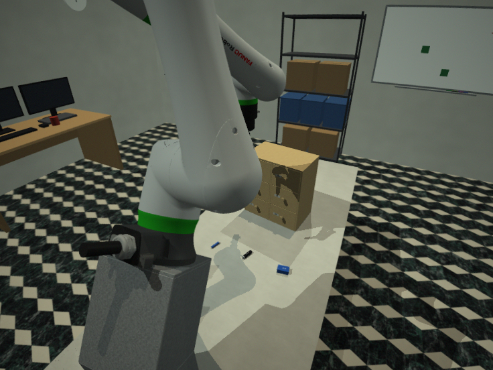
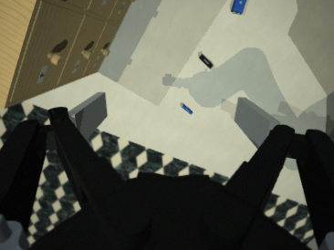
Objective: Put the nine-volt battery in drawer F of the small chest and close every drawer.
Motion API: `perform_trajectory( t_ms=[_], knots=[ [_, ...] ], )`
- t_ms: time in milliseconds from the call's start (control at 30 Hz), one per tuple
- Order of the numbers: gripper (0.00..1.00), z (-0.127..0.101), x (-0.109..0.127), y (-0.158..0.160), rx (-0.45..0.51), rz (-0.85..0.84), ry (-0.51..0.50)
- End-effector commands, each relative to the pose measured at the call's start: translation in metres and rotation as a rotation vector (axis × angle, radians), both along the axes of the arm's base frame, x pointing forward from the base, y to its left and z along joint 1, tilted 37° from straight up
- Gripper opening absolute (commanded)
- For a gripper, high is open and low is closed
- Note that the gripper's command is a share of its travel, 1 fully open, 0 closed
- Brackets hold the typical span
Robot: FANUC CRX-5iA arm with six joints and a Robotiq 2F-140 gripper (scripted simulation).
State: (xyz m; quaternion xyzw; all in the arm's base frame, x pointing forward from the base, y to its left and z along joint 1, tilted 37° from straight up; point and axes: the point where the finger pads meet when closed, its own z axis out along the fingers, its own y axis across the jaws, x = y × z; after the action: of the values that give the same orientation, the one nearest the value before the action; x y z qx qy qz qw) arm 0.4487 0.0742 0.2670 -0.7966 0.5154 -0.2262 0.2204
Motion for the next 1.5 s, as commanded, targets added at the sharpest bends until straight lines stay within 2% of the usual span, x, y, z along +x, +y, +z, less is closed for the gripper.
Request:
perform_trajectory(
  t_ms=[0, 233, 300, 333, 667, 800, 867, 900, 1100, 1200, 1267, 1367, 1433, 1467],
  knots=[
    [1.0, 0.003, -0.006, -0.028, 0.162, -0.225, 0.033],
    [1.0, 0.007, -0.012, -0.049, 0.356, -0.484, 0.065],
    [1.0, 0.007, -0.012, -0.049, 0.356, -0.484, 0.065],
    [1.0, 0.007, -0.012, -0.05, 0.438, -0.59, 0.079],
    [1.0, 0.007, -0.014, -0.055, 0.704, -0.911, 0.124],
    [1.0, 0.0, -0.016, -0.052, 0.81, -1.04, 0.15],
    [1.0, 0.0, -0.016, -0.052, 0.81, -1.04, 0.15],
    [1.0, -0.004, -0.018, -0.05, 0.887, -1.135, 0.172],
    [1.0, -0.049, -0.036, -0.027, 1.012, -1.309, 0.279],
    [1.0, -0.058, -0.04, -0.021, 1.072, -1.401, 0.345],
    [1.0, -0.078, -0.05, -0.005, 1.107, -1.437, 0.432],
    [1.0, -0.088, -0.055, 0.005, 1.156, -1.496, 0.542],
    [1.0, -0.088, -0.055, 0.005, 1.156, -1.496, 0.542],
    [1.0, -0.097, -0.059, 0.015, 1.172, -1.479, 0.6]
  ],
)
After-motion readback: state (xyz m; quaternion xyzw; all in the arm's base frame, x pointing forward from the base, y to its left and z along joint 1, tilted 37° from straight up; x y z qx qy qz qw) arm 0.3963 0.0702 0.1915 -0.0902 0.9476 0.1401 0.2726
